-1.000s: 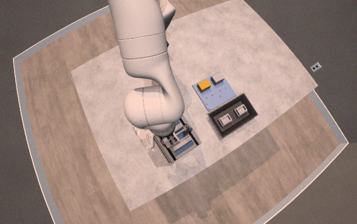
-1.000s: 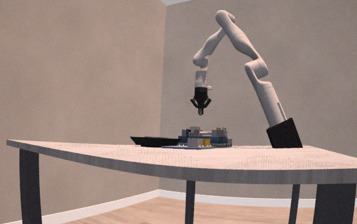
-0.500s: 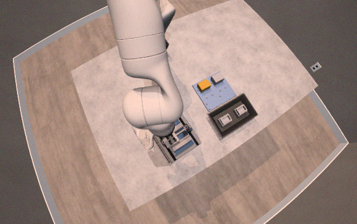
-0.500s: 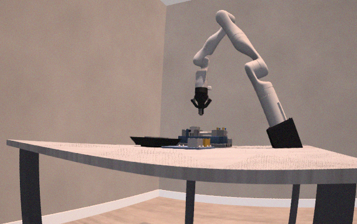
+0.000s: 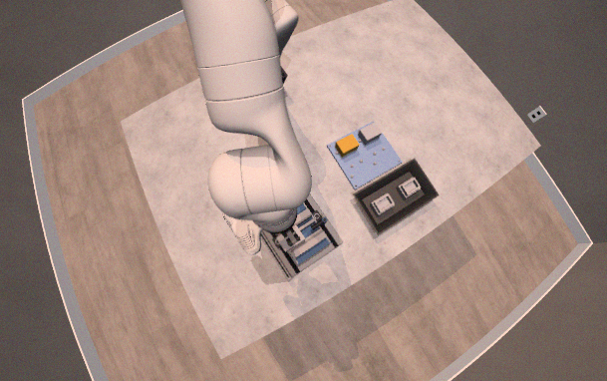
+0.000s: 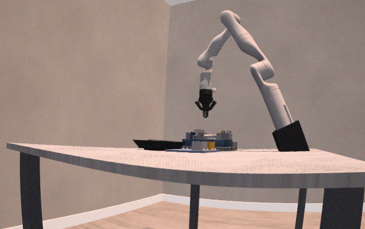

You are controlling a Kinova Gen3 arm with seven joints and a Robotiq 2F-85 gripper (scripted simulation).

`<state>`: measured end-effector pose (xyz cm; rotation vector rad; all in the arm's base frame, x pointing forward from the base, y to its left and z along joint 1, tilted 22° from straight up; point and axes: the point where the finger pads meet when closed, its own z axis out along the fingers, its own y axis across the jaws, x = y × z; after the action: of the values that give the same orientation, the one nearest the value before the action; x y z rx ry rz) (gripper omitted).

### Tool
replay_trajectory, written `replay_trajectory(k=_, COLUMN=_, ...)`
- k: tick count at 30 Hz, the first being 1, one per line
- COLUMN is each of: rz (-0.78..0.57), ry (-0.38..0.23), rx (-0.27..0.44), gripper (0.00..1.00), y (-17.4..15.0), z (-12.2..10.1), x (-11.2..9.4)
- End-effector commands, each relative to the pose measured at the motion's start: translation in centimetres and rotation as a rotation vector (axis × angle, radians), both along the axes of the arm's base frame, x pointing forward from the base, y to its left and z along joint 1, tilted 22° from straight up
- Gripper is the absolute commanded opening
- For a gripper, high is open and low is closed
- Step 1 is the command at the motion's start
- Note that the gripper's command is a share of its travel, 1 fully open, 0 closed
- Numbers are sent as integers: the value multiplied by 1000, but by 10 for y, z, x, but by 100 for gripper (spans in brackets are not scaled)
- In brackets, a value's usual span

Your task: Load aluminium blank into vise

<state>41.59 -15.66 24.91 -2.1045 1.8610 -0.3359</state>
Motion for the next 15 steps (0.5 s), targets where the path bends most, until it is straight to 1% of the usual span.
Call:
replay_trajectory(k=1, rz=8, ry=3, rx=3, gripper=0, y=1, z=0, x=-1)
replay_trajectory(k=15, rz=7, ry=-2, rx=2, gripper=0, y=1, z=-6, x=3)
